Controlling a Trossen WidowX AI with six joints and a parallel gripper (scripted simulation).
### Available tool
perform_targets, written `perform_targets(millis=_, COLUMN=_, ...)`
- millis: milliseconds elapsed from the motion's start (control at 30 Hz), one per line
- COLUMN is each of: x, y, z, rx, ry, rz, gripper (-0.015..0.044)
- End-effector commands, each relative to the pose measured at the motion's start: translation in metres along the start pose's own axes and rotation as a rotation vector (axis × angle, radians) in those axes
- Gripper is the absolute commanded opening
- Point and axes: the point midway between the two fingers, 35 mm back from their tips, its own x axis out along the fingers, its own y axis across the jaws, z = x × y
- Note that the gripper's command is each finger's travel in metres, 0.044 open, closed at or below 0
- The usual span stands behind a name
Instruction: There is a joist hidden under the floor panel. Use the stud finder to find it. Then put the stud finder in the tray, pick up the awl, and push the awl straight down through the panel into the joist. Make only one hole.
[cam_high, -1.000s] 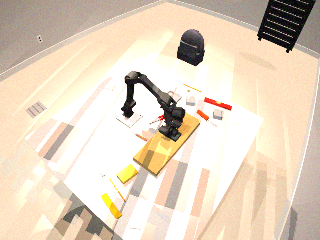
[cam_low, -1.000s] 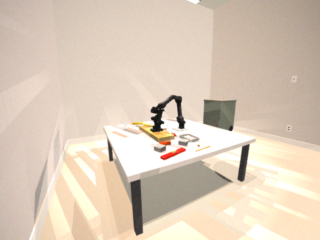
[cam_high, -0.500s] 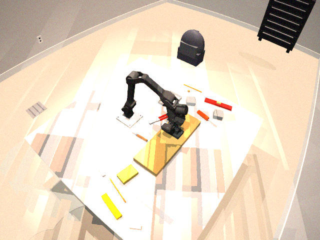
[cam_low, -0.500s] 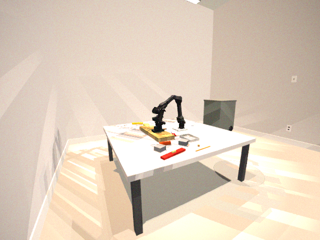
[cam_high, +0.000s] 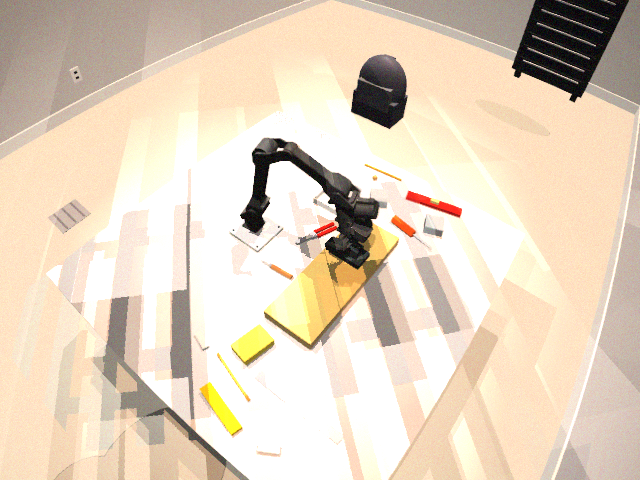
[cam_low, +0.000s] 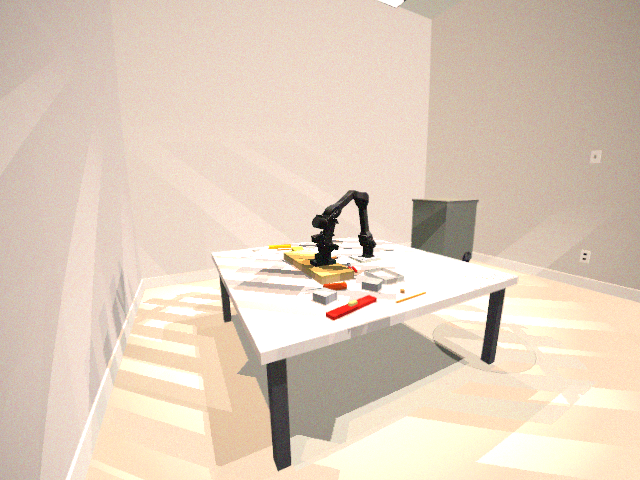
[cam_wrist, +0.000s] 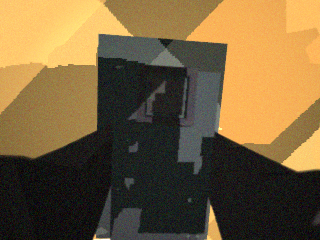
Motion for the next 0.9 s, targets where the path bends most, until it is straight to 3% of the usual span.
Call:
perform_targets(millis=0, x=0.001, y=0.01, z=0.001, rx=0.002, ry=0.001, rz=0.004, gripper=0.0)
perform_targets(millis=867, x=0.0, y=0.058, z=0.001, rx=0.003, ry=0.002, rz=0.009, gripper=0.0)
